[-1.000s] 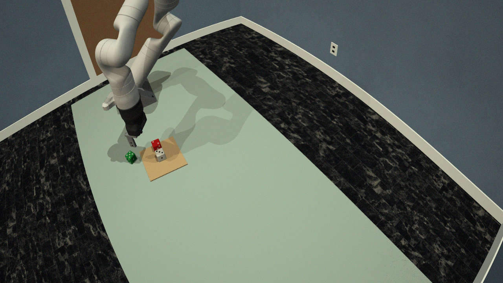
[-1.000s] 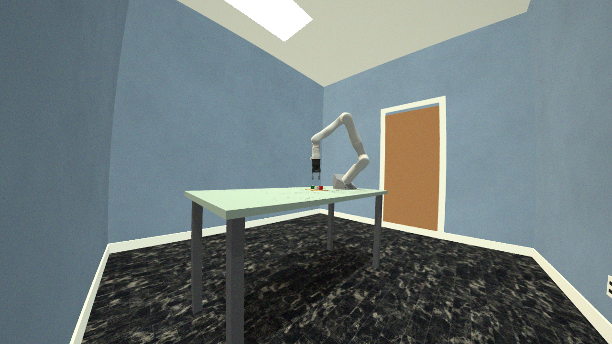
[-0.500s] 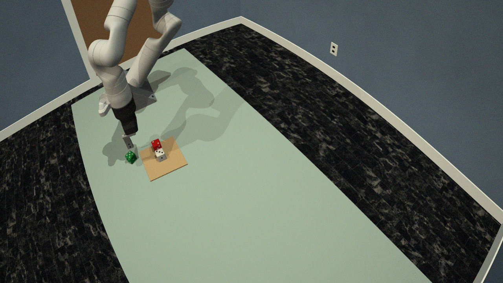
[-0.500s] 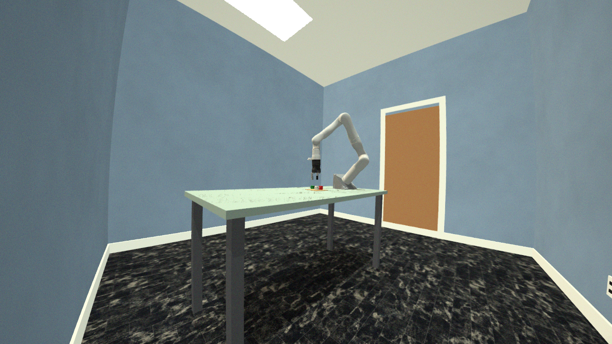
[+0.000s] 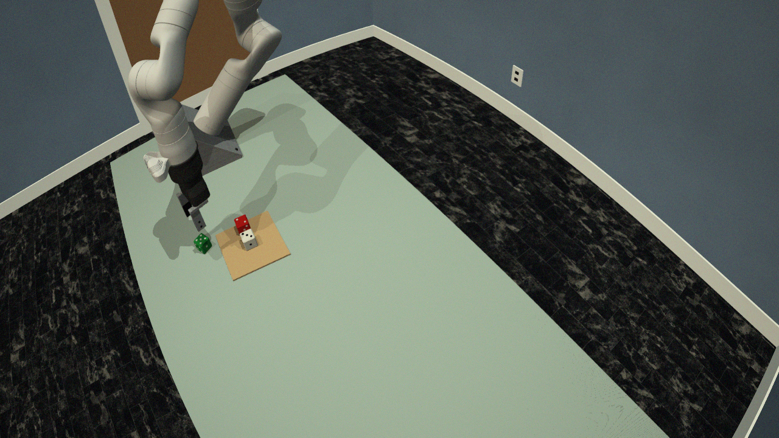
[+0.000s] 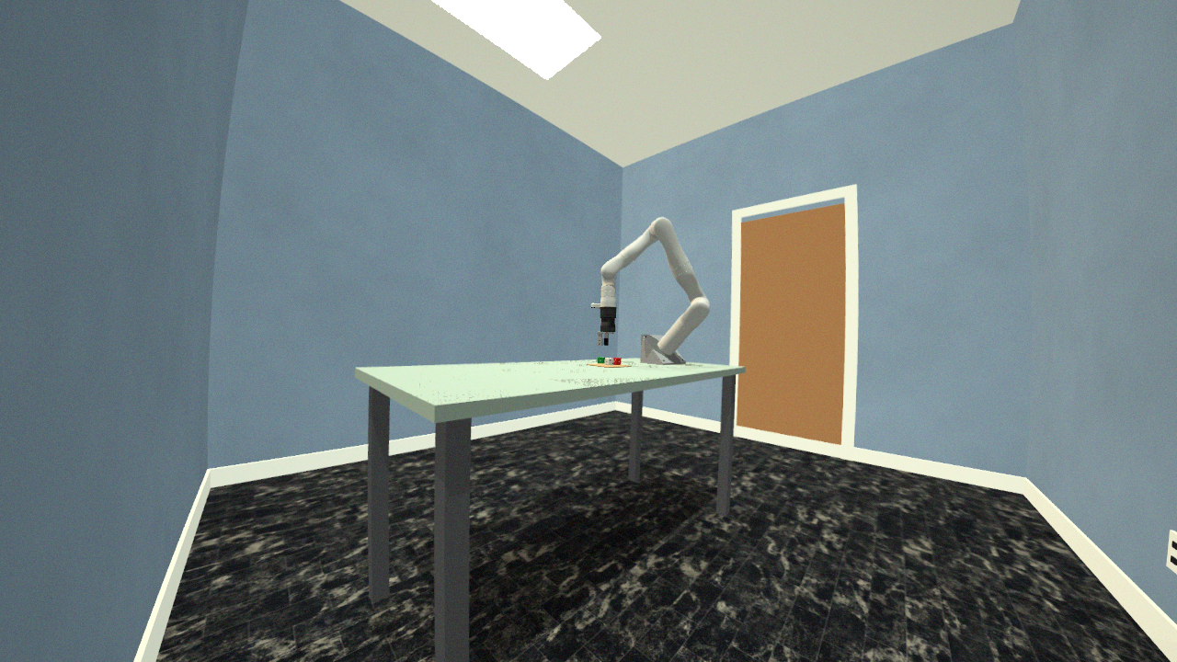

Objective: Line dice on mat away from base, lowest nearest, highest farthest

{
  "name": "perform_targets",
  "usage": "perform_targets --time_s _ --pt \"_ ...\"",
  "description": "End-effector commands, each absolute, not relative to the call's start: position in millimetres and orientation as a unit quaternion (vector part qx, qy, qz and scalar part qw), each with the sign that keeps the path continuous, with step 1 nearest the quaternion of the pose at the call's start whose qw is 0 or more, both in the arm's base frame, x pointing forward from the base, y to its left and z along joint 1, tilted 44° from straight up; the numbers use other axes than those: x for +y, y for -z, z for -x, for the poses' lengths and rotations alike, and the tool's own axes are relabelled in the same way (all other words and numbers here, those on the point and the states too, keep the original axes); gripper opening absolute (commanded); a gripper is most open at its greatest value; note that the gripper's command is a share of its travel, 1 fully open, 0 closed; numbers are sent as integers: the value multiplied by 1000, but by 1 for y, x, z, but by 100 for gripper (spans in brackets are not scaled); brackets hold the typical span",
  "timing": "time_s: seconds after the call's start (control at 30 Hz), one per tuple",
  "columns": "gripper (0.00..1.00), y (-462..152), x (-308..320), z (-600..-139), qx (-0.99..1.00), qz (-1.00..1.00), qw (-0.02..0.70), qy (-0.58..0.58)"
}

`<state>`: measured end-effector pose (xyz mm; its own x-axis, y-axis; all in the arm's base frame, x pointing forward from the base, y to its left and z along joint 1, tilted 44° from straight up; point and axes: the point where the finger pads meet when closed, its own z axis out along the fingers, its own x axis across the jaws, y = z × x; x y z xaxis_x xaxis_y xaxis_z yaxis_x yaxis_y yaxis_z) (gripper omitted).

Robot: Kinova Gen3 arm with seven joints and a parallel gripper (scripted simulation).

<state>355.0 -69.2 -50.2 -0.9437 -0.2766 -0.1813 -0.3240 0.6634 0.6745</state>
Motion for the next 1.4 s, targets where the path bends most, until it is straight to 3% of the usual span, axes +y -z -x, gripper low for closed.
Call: perform_targets --time_s 0.0,0.77,0.8,1.37 --pt "100 51 -73 -355 908 180 44 -376" --pt "100 52 -76 -357 890 257 85 -367" --pt "87 52 -76 -357 890 257 85 -367" --pt "87 52 -76 -357 890 257 85 -367"
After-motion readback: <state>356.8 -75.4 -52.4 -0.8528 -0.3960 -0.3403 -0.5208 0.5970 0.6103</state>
